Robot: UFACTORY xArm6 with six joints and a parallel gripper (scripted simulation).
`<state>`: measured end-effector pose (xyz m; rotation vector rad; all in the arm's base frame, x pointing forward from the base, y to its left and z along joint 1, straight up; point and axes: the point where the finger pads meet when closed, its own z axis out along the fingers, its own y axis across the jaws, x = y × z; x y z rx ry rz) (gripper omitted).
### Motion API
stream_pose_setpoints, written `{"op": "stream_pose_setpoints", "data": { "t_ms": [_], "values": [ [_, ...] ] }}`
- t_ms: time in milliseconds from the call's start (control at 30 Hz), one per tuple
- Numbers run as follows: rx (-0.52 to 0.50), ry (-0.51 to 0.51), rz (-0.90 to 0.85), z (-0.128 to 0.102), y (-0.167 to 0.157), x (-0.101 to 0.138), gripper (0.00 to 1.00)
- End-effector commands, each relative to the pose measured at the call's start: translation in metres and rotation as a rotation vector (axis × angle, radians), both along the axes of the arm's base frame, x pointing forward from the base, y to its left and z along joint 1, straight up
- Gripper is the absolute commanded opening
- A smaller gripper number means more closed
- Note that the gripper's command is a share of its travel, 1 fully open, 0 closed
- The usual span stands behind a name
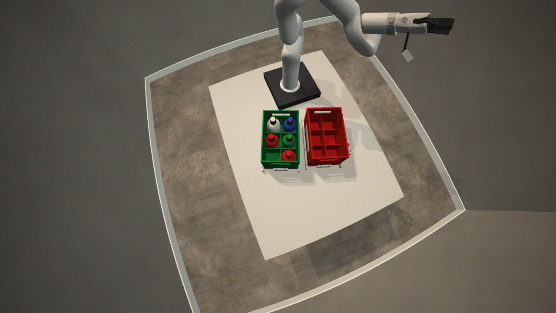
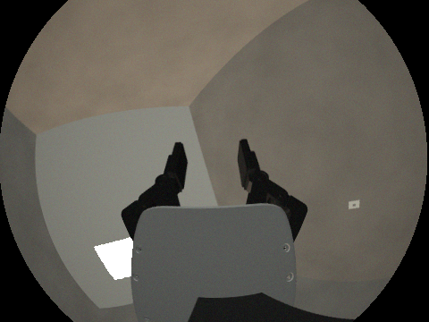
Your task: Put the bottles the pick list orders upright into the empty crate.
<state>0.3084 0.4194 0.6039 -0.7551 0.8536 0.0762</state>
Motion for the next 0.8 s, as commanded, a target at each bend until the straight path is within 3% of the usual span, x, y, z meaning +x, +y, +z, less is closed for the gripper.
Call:
{"op": "stream_pose_setpoints", "data": {
  "t_ms": [0,767],
  "values": [
    [0.004,-0.004,0.0,-0.023,0.0,0.0,0.65],
    [0.004,-0.004,0.001,-0.128,0.0,-0.001,0.65]
  ]
}}
